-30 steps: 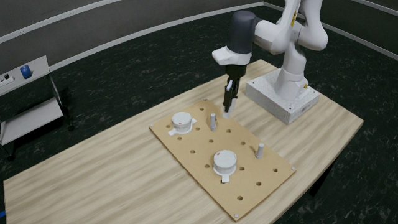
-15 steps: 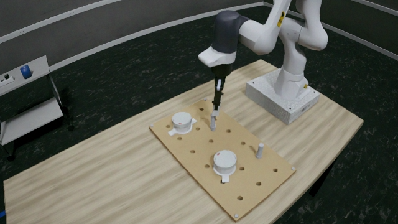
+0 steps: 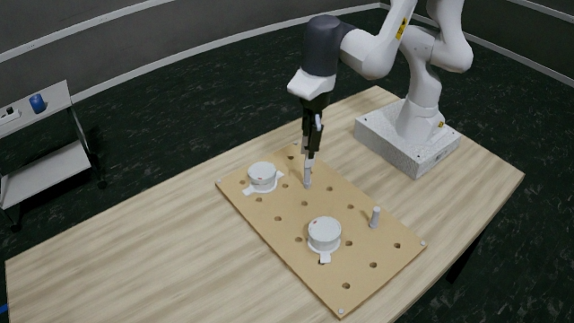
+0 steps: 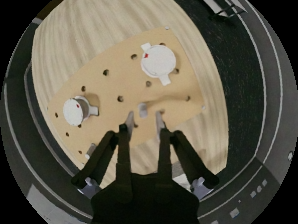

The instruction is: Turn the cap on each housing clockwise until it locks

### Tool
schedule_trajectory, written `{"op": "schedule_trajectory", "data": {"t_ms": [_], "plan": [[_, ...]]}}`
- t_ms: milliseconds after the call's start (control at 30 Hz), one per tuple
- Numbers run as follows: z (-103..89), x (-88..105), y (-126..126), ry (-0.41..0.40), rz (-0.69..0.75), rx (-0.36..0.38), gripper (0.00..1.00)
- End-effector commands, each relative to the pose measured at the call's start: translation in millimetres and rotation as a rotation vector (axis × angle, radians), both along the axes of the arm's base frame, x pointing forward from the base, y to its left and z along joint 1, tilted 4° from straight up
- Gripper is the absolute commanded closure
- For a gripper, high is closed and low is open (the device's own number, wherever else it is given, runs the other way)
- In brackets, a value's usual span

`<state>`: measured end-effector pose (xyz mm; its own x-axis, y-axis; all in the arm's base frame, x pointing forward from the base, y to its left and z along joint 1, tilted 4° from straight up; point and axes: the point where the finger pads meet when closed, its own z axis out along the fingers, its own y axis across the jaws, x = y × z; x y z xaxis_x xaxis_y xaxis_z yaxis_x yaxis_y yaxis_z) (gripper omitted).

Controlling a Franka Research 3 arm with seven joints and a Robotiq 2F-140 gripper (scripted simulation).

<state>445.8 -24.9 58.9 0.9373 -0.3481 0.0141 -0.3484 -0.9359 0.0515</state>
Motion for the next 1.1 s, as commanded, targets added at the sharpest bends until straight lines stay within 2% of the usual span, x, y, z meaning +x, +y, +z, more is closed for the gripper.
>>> {"op": "schedule_trajectory", "data": {"t_ms": [0,200,300,1067], "plan": [[-0.4,0.3,0.5,0.036,0.270,0.061,0.64],[-0.4,0.3,0.5,0.046,0.355,0.078,0.64],[-0.4,0.3,0.5,0.060,0.450,0.102,0.64],[-1.5,0.2,0.6,0.060,0.454,0.103,0.64]]}}
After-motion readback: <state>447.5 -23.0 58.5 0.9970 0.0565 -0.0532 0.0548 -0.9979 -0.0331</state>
